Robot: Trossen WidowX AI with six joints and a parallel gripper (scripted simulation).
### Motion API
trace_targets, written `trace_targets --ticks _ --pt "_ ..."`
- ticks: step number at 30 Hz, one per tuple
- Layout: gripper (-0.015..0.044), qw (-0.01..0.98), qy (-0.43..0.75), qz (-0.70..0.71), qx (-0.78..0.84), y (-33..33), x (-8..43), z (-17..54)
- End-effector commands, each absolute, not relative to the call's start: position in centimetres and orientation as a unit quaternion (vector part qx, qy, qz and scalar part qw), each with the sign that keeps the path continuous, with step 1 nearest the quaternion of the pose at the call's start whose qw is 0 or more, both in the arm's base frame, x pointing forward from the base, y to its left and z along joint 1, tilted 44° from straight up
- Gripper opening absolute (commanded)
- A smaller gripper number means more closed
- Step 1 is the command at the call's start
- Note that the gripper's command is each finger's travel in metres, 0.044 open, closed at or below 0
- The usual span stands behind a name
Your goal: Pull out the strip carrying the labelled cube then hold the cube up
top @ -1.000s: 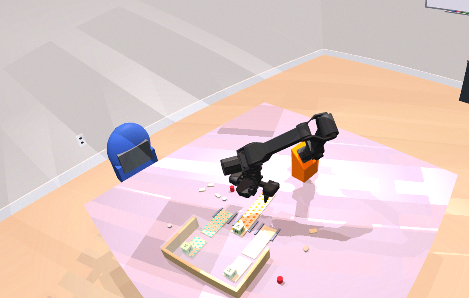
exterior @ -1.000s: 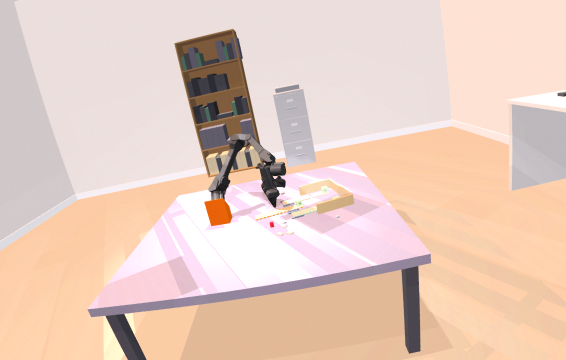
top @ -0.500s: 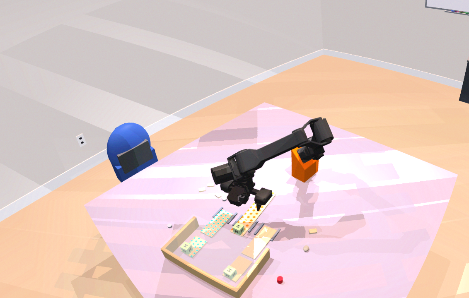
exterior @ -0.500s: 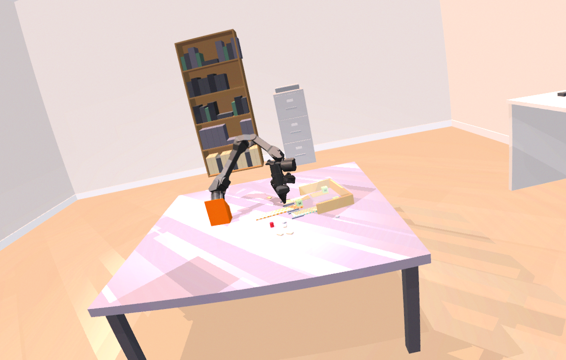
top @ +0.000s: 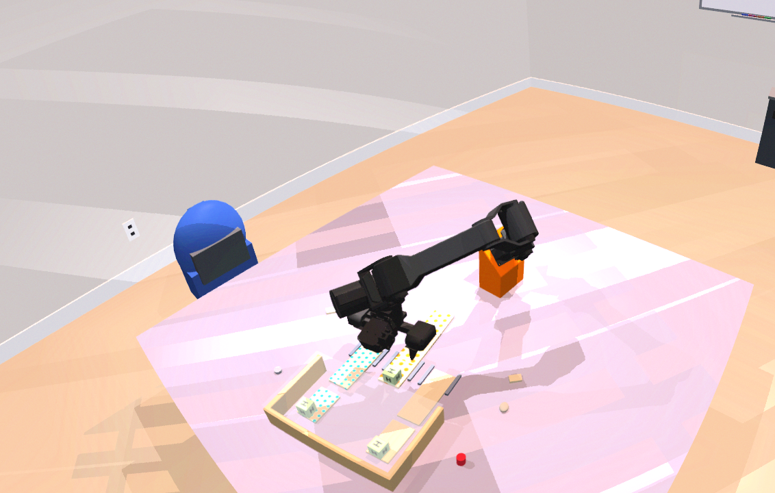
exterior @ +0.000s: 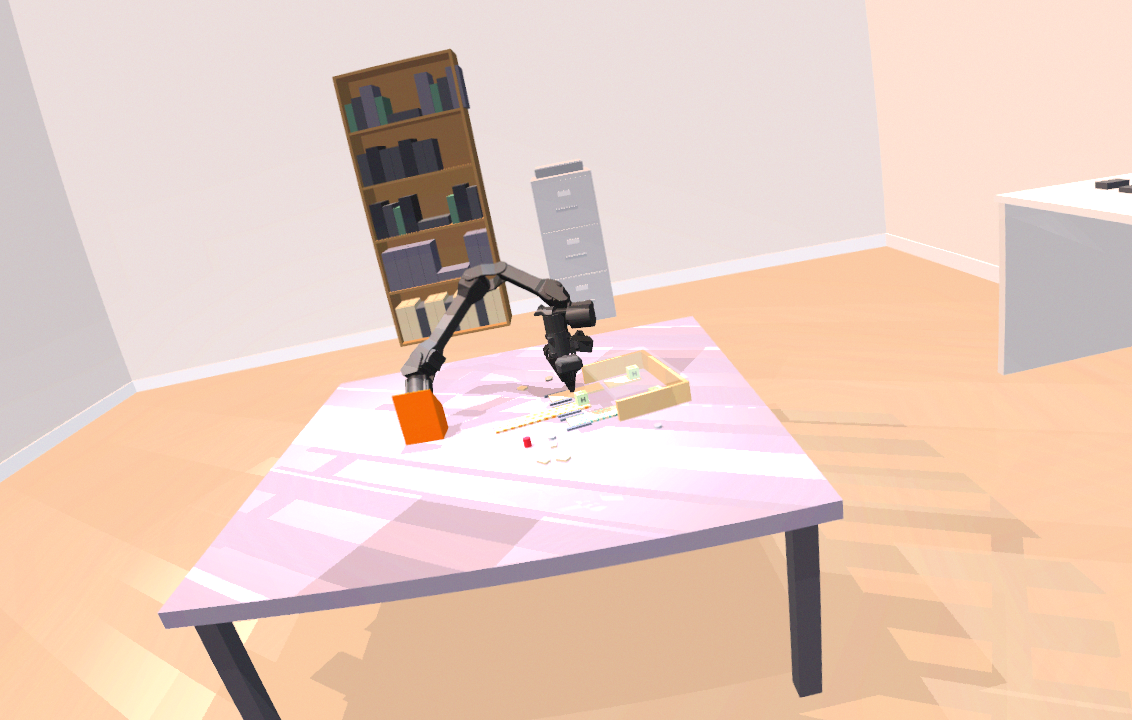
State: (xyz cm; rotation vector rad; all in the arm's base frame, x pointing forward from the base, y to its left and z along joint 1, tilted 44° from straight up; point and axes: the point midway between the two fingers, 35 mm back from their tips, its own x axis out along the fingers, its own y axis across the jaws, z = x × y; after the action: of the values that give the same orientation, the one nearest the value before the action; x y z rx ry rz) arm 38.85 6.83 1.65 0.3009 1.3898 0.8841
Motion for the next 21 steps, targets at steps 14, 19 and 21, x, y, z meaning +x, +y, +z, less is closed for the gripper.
trace_targets --ticks 14,19,21 --pt "0.0256 0.669 0.616 0.393 0.137 8.7 41.5 2.3" --pt "0.0250 0.669 0.616 0.393 0.137 9.2 41.5 1.7" --pt "0.0250 0.669 0.616 0.393 0.137 9.5 41.4 1.5"
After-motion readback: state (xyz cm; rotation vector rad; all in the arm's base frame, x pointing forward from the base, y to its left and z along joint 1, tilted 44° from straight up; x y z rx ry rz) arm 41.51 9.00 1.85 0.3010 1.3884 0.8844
